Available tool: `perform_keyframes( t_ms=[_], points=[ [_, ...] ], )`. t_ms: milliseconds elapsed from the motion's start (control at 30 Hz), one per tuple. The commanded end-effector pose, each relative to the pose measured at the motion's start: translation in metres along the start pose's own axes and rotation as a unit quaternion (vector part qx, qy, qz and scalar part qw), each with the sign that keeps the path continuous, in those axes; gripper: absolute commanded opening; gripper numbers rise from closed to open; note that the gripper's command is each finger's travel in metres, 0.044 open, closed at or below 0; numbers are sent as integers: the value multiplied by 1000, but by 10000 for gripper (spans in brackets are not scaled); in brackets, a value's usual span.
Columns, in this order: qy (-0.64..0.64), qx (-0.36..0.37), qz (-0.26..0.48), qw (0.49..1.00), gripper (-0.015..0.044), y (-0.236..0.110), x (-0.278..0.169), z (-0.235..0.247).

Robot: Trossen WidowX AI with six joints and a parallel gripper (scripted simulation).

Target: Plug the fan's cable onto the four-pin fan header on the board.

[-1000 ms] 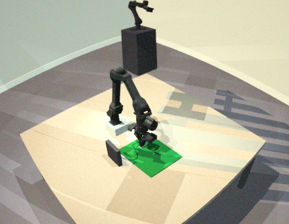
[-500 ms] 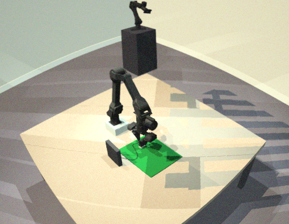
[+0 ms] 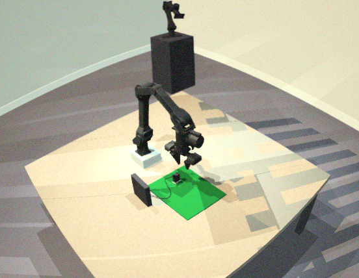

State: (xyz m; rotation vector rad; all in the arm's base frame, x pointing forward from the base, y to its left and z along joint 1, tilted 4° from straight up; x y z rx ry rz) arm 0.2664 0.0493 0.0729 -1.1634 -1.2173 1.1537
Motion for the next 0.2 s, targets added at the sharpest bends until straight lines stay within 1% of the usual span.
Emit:
perform_keyframes(
  t_ms=[0,67,167],
  points=[
    [-6,2,-3,1000,260,-1,52,2],
    [-6,3,-5,1000,260,-1,77,7],
    [-6,3,-6,1000,260,-1,86,9]
  ],
)
Point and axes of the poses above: the point midway between the two fingers, 35 mm back from their tips, its own y axis out along the fingers, its own z axis across the jaws, x = y × z, the point moved 1 cm from there along -y, back along the fingers, and after that the axes turned 6 degrees about y, right-handed, at the moved point
